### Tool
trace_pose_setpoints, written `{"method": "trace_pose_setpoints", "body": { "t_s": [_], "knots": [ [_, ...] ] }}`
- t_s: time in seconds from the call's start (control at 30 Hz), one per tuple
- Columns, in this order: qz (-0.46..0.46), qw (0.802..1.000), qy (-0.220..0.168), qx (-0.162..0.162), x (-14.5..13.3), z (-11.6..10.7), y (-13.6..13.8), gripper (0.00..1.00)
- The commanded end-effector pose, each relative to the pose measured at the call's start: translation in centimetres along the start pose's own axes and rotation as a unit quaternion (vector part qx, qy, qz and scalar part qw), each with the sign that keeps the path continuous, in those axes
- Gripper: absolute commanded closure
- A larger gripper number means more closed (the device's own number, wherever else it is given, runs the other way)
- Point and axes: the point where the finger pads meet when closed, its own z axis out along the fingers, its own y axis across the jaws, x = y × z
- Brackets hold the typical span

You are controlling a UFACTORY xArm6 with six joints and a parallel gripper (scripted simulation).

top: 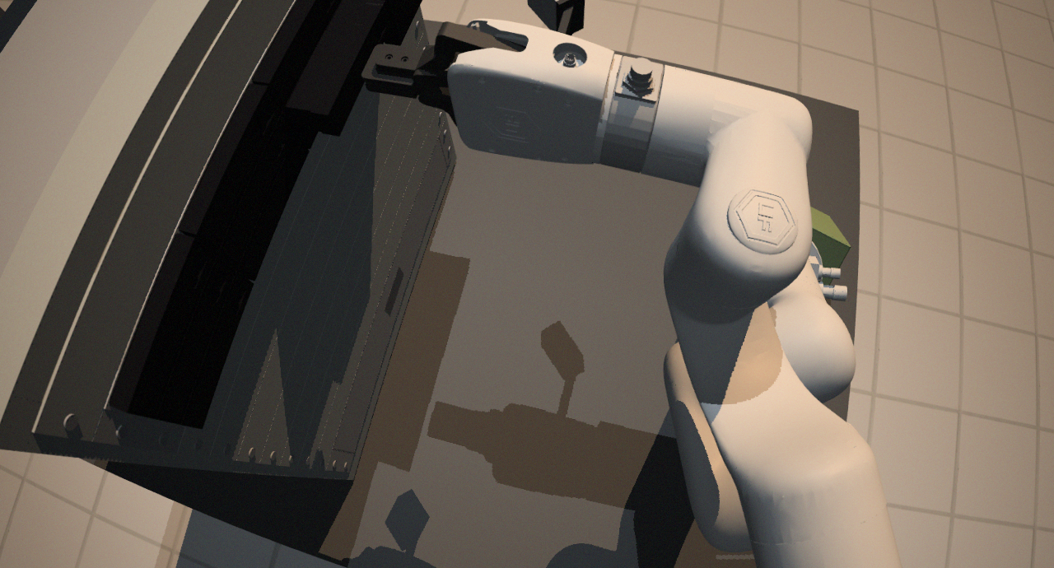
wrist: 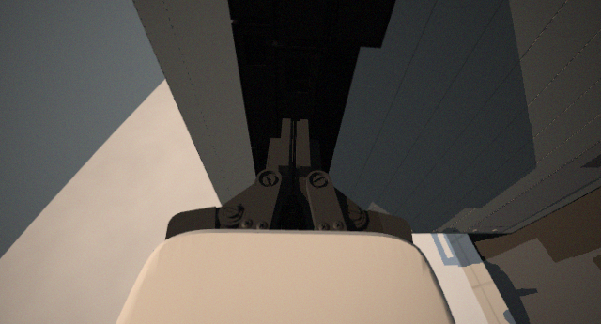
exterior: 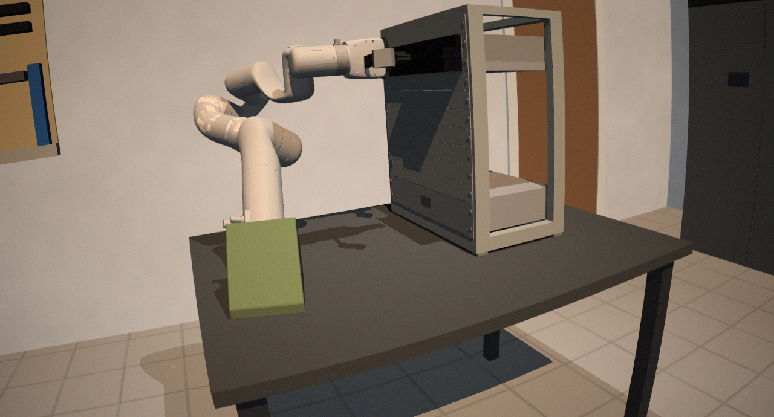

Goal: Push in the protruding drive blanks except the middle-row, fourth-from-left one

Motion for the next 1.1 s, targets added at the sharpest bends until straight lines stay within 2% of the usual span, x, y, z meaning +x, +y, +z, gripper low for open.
{"method": "trace_pose_setpoints", "body": {
  "t_s": [0.0, 1.07],
  "knots": [
    [-0.001, 1.000, 0.000, 0.001, 0.0, 0.1, -0.1, 1.00],
    [-0.001, 1.000, 0.000, 0.001, 0.0, 1.2, -0.1, 1.00]
  ]
}}
